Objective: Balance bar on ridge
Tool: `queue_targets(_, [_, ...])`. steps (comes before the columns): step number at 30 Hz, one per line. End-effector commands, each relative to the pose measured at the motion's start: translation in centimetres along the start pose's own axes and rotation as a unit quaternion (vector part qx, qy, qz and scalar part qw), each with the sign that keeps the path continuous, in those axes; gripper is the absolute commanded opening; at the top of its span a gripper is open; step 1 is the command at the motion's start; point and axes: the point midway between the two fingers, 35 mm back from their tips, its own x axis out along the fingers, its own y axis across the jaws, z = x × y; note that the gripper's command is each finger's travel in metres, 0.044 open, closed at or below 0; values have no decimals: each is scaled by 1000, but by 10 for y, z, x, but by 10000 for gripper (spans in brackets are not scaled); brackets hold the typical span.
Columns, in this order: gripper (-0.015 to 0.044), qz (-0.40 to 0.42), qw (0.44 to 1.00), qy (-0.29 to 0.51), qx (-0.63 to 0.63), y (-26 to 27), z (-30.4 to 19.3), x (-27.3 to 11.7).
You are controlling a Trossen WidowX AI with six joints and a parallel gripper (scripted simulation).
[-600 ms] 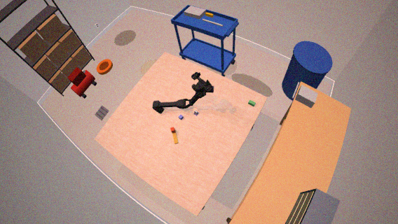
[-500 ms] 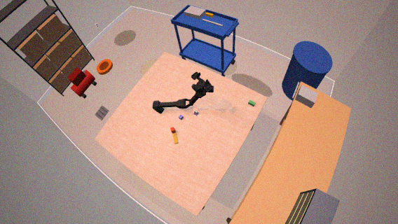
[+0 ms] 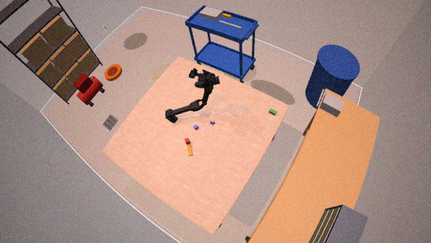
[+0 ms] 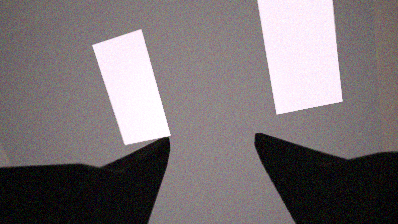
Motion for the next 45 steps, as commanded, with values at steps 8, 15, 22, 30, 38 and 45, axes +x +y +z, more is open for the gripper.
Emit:
queue_targets(8, [315, 94, 978, -70, 175, 104, 19, 55])
queue_targets(15, [315, 158, 940, -112, 280, 161, 43, 76])
queue_targets(22, [315, 220, 889, -151, 371, 210, 78, 90])
queue_targets(30, [315, 292, 815, -195, 461, 254, 128, 96])
queue_targets(38, [315, 320, 774, -259, 482, 274, 174, 94])
queue_targets(45, [315, 377, 697, -292, 536, 291, 220, 86])
